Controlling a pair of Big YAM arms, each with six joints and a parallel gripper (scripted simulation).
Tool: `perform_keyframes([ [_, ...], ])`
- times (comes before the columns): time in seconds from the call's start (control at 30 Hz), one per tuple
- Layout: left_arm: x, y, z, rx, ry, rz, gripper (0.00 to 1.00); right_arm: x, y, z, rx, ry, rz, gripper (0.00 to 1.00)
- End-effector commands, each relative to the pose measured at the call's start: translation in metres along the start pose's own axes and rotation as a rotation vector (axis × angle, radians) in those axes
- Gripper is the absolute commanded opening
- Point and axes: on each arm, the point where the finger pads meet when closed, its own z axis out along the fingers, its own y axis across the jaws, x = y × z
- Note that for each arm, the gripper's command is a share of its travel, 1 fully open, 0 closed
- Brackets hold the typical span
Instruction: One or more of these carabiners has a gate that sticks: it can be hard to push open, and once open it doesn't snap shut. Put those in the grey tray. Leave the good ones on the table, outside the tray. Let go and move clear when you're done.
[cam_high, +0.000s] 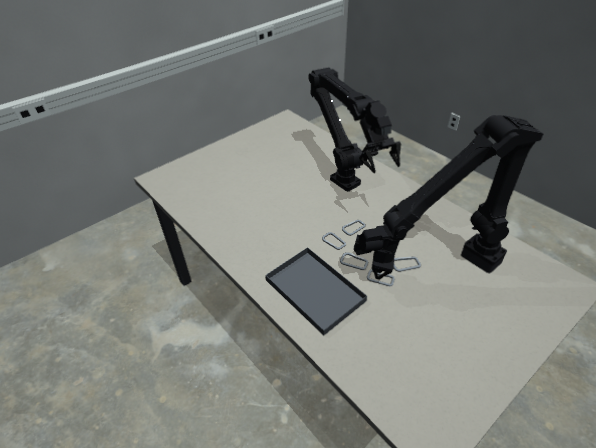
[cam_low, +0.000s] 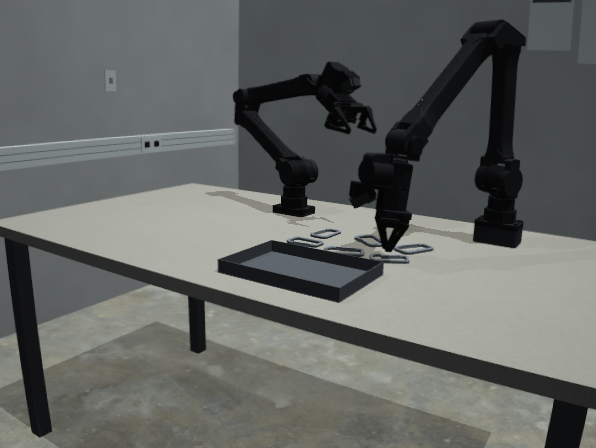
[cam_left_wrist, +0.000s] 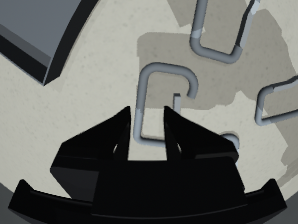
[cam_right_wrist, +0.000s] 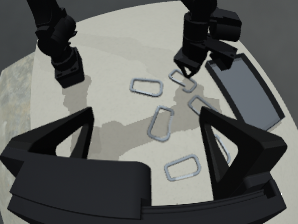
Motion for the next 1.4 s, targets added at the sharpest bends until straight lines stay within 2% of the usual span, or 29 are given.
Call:
perform_keyframes([
  [0.0,-0.01,0.012,-0.005,0.009,0.031,0.105,0.3,-0.003,0.0,0.0,-0.002,0.0,-0.002,1.0],
  [0.23,0.003,0.016,-0.001,0.047,0.111,0.129,0.3,-0.003,0.0,0.0,-0.002,0.0,-0.002,1.0],
  [0.67,-0.005,0.015,-0.005,0.033,0.088,0.132,0.3,-0.003,0.0,0.0,-0.002,0.0,-0.002,1.0],
  [0.7,-0.004,0.015,0.002,0.039,0.097,0.131,0.3,-0.003,0.0,0.0,-0.002,0.0,-0.002,1.0],
  [0.97,-0.018,0.023,0.017,0.036,0.093,0.131,0.3,-0.003,0.0,0.0,-0.002,0.0,-0.002,1.0],
  [1.0,-0.008,0.017,0.022,0.047,0.11,0.131,0.3,-0.003,0.0,0.0,-0.002,0.0,-0.002,1.0],
  [1.07,-0.008,0.017,0.025,0.047,0.11,0.131,0.3,-0.003,0.0,0.0,-0.002,0.0,-0.002,1.0],
  [1.27,-0.007,0.017,0.031,0.048,0.11,0.131,0.3,-0.003,0.0,0.0,-0.002,0.0,-0.002,1.0],
  [1.3,-0.007,0.017,0.031,0.048,0.11,0.131,0.26,-0.003,0.0,0.0,-0.002,0.0,-0.002,1.0],
  [1.37,-0.01,0.018,0.024,0.039,0.094,0.142,0.26,-0.003,0.0,0.0,-0.002,0.0,-0.002,1.0],
])
